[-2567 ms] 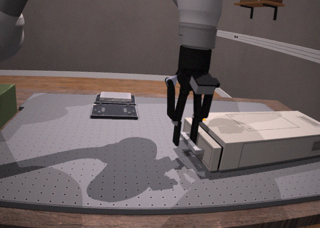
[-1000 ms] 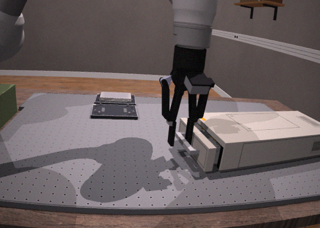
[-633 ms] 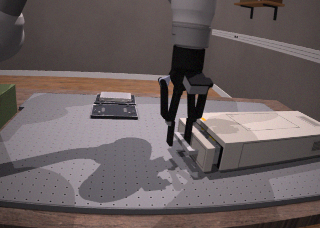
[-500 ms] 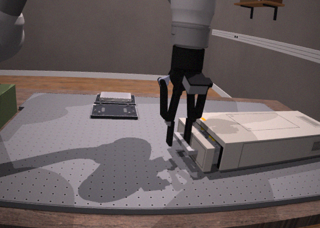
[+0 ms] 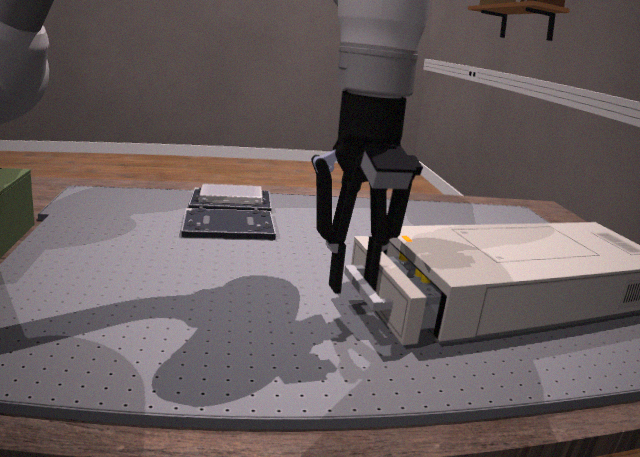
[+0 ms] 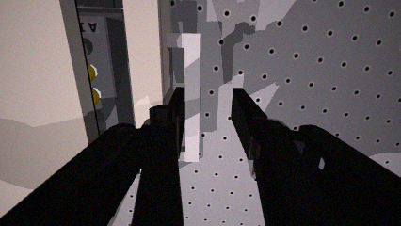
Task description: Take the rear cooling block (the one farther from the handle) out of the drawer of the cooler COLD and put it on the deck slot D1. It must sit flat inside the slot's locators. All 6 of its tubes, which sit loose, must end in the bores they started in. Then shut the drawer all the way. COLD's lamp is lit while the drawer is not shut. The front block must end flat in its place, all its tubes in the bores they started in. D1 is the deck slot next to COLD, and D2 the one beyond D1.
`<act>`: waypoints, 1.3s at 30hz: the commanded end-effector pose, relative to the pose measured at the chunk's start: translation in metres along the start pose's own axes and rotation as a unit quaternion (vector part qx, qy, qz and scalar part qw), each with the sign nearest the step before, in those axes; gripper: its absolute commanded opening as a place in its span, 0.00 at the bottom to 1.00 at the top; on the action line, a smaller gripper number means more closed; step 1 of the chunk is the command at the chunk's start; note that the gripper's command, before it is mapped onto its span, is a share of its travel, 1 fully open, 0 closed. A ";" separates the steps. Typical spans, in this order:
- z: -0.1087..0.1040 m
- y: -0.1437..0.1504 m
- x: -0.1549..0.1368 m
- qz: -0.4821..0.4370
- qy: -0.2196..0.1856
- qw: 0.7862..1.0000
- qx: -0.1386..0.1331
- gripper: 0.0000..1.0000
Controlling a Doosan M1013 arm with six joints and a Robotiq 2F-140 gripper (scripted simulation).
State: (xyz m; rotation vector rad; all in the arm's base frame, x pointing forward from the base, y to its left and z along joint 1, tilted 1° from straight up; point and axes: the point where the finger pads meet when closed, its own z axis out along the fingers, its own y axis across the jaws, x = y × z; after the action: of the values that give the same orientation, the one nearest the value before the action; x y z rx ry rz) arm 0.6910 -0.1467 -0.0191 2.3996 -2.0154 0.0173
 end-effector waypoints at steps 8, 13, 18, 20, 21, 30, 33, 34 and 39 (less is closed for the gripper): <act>-0.001 0.001 0.000 0.000 0.000 1.000 0.001 0.34; -0.001 0.001 0.000 0.000 0.000 1.000 0.001 0.34; -0.001 0.003 0.000 0.000 0.000 1.000 0.001 0.34; -0.001 0.005 0.000 0.000 0.000 1.000 0.001 0.34; -0.001 0.007 0.000 0.000 0.000 1.000 0.001 0.34; -0.001 0.016 0.000 0.000 0.000 1.000 0.001 0.34; -0.001 0.020 0.000 0.000 0.000 1.000 0.001 0.34; -0.001 0.021 0.000 0.000 0.000 1.000 0.001 0.34; -0.001 0.028 0.000 0.000 0.000 1.000 0.001 0.34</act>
State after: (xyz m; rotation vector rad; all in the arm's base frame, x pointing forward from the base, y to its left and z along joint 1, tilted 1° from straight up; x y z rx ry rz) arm 0.6662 -0.1510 -0.0191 2.3995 -2.0154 0.0172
